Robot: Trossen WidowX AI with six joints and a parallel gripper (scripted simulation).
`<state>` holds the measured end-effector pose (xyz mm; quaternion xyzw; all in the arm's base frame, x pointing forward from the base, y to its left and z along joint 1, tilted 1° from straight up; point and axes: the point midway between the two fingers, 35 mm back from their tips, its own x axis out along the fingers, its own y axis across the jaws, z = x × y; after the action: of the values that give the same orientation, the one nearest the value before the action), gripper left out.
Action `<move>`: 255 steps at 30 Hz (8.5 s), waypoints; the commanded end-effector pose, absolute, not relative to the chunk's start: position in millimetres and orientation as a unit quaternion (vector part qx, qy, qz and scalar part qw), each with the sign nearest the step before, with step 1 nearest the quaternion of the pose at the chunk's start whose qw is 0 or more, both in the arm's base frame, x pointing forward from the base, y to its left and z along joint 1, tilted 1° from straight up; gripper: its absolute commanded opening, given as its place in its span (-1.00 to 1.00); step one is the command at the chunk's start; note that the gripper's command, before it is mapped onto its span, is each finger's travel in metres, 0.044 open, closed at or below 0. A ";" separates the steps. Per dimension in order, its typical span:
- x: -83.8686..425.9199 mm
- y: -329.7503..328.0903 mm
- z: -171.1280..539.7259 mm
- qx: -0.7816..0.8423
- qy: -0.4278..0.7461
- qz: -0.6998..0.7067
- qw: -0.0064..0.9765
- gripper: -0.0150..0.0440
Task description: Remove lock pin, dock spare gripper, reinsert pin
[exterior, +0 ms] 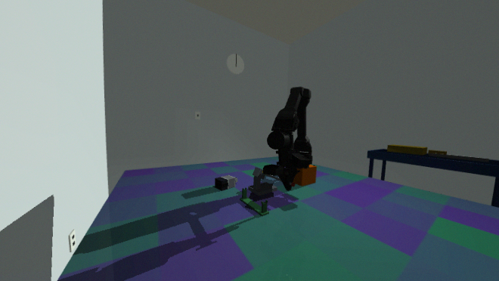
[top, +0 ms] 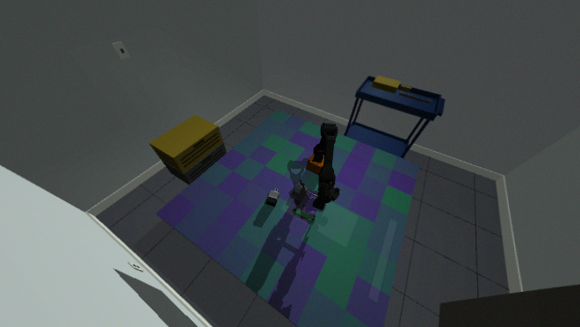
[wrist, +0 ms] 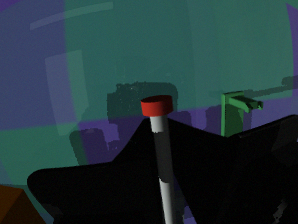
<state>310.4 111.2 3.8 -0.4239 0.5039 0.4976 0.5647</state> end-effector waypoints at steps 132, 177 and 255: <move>419.8 126.2 -34.5 -0.429 0.491 0.487 0.581 0.19; 408.9 60.4 90.5 -0.432 0.505 0.482 0.571 0.12; 409.9 61.0 -31.4 -0.431 0.504 0.482 0.572 -0.49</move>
<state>408.9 61.1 -36.4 -0.4296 0.5058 0.4830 0.5712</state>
